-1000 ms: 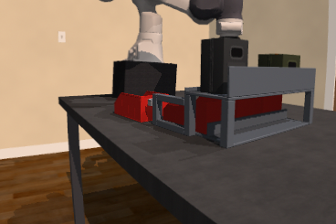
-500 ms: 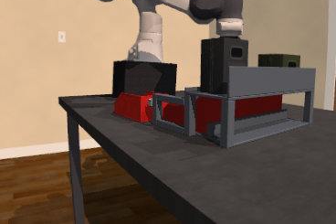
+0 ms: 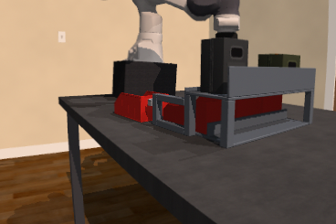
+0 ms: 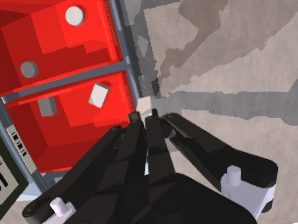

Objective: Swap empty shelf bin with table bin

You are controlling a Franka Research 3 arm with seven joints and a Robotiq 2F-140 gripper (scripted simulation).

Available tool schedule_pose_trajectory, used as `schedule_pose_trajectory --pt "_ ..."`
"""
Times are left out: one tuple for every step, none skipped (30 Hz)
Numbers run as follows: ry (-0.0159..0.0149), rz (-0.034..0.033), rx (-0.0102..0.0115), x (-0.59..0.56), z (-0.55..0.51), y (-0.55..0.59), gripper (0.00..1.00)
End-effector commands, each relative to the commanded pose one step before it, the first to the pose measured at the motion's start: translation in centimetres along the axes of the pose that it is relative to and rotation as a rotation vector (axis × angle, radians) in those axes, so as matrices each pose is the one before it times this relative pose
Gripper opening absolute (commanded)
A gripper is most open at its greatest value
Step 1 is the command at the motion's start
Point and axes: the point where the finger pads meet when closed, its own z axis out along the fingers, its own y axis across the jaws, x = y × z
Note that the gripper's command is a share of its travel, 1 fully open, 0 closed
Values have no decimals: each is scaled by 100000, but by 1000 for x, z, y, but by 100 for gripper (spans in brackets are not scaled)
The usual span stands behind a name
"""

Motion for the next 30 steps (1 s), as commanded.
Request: schedule_pose_trajectory --pt "177 674 -323 87 -276 333 0" --pt "-1 0 0 0 -78 77 0" --pt "0 0 0 0 -64 64 0" --pt "0 0 0 0 -49 50 0" --pt "0 0 0 0 -36 36 0" --pt "0 0 0 0 -24 24 0" --pt "0 0 0 0 -13 13 0" --pt "0 0 0 0 -5 5 0" --pt "0 0 0 0 -1 1 0" --pt "0 0 0 0 -17 0 0" --pt "-1 1 1 0 -105 -1 0" --pt "0 0 0 0 -246 0 0" --pt "0 0 0 0 -403 0 0" --pt "0 0 0 0 -549 0 0" --pt "0 0 0 0 -662 0 0" --pt "0 0 0 0 0 0 0" --pt "0 0 0 0 0 0 0" --pt "0 0 0 0 -729 0 0" --pt "0 1 0 0 -745 -1 0" --pt "1 -1 -1 0 -710 1 0" --pt "-1 1 1 0 -627 -1 0" --pt "0 0 0 0 -509 0 0" --pt "0 0 0 0 -367 0 0" --pt "0 0 0 0 -221 0 0" --pt "0 -1 0 0 -94 1 0" --pt "0 0 0 0 -15 0 0" --pt "0 0 0 0 0 0 0" --pt "0 0 0 0 0 0 0" --pt "0 0 0 0 0 0 0" --pt "0 0 0 0 0 0 0"
